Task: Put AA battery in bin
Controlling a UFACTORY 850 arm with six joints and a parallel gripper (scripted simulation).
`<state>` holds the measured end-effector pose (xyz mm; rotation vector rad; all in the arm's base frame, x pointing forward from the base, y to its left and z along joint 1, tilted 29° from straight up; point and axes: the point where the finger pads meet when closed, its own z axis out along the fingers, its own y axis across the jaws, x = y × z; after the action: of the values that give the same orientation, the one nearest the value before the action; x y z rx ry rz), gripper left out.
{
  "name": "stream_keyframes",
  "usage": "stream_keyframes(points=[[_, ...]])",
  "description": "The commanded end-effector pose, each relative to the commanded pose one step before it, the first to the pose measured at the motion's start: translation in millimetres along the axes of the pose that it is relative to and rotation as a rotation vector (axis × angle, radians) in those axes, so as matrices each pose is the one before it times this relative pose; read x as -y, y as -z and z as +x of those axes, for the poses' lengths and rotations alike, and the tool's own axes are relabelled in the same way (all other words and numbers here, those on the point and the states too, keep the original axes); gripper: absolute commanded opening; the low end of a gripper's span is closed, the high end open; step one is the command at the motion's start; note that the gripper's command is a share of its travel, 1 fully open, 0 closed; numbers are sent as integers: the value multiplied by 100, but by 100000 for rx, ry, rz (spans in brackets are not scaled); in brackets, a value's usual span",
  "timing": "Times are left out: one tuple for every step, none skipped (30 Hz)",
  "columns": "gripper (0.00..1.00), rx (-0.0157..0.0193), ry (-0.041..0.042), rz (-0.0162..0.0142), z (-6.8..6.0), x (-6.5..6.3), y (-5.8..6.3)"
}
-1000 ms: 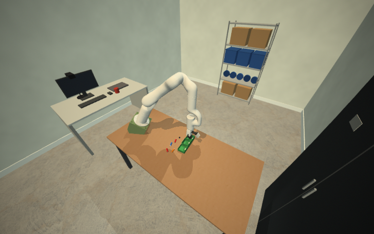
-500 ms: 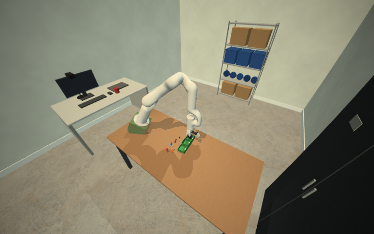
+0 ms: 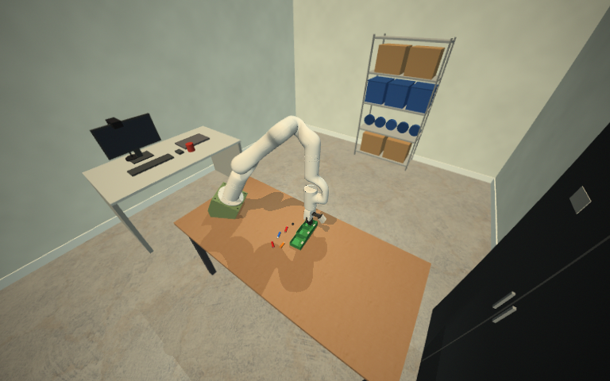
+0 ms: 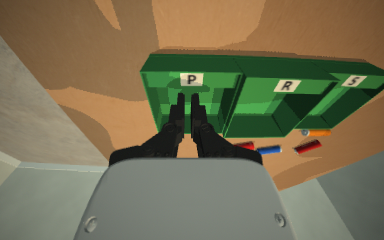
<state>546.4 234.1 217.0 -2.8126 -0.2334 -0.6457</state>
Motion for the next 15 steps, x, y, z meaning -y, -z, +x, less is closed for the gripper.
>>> stream_keyframes(points=[[7,327,-3,-101,95,24,729],[7,0,0,0,0,0,133],[7,0,0,0,0,0,133],[7,0,0,0,0,0,133],[7,0,0,0,0,0,133],[7,0,0,0,0,0,134],[7,0,0,0,0,0,134],[7,-2,0,1,-2,-1,132],[7,0,0,0,1,0,134],[7,0,0,0,1,0,134],[7,0,0,0,0,0,67],[7,0,0,0,0,0,0],[7,0,0,0,0,0,0],[7,0,0,0,0,0,0],[7,0,0,0,2,0,401]])
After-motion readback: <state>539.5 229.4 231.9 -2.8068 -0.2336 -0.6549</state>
